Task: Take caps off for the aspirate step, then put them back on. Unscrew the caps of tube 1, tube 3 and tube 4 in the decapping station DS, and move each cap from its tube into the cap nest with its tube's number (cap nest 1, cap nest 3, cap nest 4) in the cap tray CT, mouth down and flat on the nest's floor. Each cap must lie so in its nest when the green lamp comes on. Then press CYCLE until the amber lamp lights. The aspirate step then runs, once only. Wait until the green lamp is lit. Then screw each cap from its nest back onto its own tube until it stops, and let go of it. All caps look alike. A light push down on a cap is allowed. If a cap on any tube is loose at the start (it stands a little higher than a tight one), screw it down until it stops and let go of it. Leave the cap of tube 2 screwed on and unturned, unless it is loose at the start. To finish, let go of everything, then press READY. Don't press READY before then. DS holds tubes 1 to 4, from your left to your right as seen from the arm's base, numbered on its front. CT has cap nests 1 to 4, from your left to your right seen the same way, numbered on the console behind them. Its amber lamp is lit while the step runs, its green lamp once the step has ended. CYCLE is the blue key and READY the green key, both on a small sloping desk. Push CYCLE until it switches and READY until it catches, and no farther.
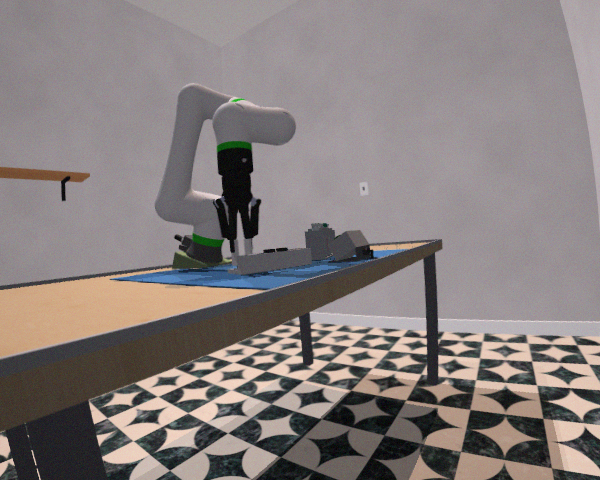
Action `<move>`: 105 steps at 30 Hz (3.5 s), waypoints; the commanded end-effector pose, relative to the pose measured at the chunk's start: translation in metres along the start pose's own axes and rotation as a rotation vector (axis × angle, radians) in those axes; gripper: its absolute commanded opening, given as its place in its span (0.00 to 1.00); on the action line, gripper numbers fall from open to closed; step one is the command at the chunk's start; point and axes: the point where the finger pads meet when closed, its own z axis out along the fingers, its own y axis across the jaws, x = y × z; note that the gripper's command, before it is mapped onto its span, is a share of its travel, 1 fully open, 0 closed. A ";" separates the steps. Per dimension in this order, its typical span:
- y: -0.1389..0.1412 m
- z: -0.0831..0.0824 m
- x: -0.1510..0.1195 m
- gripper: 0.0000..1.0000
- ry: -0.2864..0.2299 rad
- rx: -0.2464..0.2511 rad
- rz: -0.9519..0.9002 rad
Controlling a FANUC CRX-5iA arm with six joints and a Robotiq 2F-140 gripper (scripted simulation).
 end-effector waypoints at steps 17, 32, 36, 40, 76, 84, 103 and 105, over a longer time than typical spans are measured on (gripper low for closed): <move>0.000 0.004 0.000 0.29 0.000 0.000 0.000; 0.000 -0.021 0.000 0.29 0.000 0.000 0.000; 0.000 -0.031 0.000 0.29 0.000 0.000 0.000; 0.000 -0.051 0.000 0.29 0.000 0.000 0.000; -0.056 -0.124 0.013 0.00 0.000 0.000 0.583; -0.080 -0.120 0.018 0.00 0.000 0.000 0.833; -0.160 -0.106 0.037 0.00 0.000 0.000 1.237; -0.168 -0.104 0.038 0.00 0.000 0.000 1.237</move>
